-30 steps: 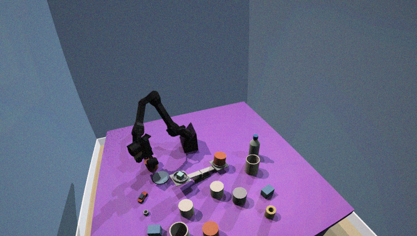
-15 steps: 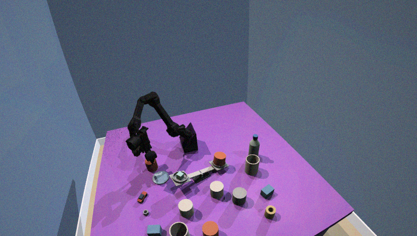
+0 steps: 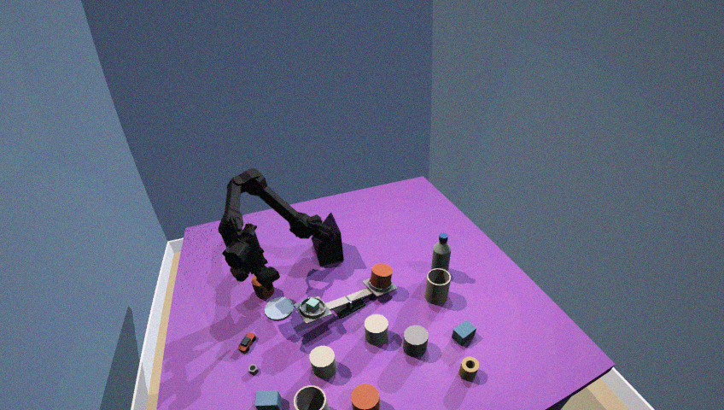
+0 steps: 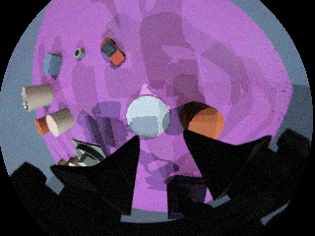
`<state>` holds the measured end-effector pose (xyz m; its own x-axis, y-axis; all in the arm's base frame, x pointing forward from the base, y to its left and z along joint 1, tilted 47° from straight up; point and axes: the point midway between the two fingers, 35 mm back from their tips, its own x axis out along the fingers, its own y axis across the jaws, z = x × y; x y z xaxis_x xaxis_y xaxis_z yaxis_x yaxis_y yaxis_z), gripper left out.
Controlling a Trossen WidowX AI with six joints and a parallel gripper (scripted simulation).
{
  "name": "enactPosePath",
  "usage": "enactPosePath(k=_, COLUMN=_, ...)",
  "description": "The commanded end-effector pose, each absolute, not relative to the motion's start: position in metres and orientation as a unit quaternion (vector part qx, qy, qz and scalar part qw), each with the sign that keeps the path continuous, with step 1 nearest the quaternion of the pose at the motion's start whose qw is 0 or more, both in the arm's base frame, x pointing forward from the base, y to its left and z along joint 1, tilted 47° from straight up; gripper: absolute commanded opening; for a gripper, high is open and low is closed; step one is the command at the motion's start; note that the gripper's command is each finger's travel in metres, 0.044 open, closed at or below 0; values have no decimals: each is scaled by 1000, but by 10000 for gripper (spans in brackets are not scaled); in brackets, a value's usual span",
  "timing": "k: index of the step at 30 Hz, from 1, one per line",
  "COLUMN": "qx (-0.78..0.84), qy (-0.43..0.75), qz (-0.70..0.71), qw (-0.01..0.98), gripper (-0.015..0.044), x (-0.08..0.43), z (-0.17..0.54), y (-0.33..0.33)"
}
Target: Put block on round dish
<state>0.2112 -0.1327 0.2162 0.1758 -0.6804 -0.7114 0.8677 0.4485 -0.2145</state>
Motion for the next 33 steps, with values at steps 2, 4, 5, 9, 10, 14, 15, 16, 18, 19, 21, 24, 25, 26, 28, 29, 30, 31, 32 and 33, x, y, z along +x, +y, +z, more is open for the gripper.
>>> enactPosePath(k=2, qx=81, qy=432, qz=-487, qw=755, gripper=260, x=260, z=199, y=-94)
enactPosePath(k=4, qx=62, qy=446, qz=-479, qw=753, gripper=260, x=276, z=190, y=-76)
enactPosePath(k=5, qx=53, qy=452, qz=-477, qw=752, gripper=260, x=283, z=185, y=-67)
enactPosePath(k=9, qx=16, qy=468, qz=-477, qw=744, gripper=260, x=308, z=163, y=-32)
enactPosePath(k=10, qx=6, qy=470, qz=-478, qw=742, gripper=260, x=313, z=157, y=-23)
enactPosePath(k=14, qx=-19, qy=473, qz=-481, qw=738, gripper=260, x=324, z=141, y=-1)
enactPosePath(k=15, qx=-19, qy=473, qz=-481, qw=738, gripper=260, x=324, z=141, y=-1)
enactPosePath(k=16, qx=-19, qy=473, qz=-481, qw=738, gripper=260, x=324, z=141, y=-1)
enactPosePath(k=18, qx=-19, qy=473, qz=-481, qw=738, gripper=260, x=324, z=141, y=-1)
enactPosePath(k=19, qx=-19, qy=473, qz=-481, qw=738, gripper=260, x=324, z=141, y=-1)
enactPosePath(k=21, qx=-19, qy=473, qz=-481, qw=738, gripper=260, x=324, z=141, y=-2)
enactPosePath(k=24, qx=-19, qy=473, qz=-481, qw=738, gripper=260, x=325, z=134, y=-9)
enactPosePath(k=25, qx=-19, qy=473, qz=-481, qw=738, gripper=260, x=325, z=132, y=-11)
enactPosePath(k=26, qx=-19, qy=473, qz=-481, qw=738, gripper=260, x=325, z=131, y=-12)
enactPosePath(k=28, qx=-19, qy=473, qz=-481, qw=738, gripper=260, x=325, z=131, y=-12)
enactPosePath(k=29, qx=-19, qy=473, qz=-481, qw=738, gripper=260, x=325, z=131, y=-13)
enactPosePath(k=30, qx=-19, qy=473, qz=-481, qw=738, gripper=260, x=325, z=130, y=-14)
enactPosePath(k=31, qx=-19, qy=473, qz=-481, qw=738, gripper=260, x=326, z=129, y=-15)
enactPosePath(k=32, qx=-19, qy=473, qz=-481, qw=738, gripper=260, x=326, z=127, y=-16)
enactPosePath(k=33, qx=-19, qy=473, qz=-481, qw=738, gripper=260, x=326, z=126, y=-17)
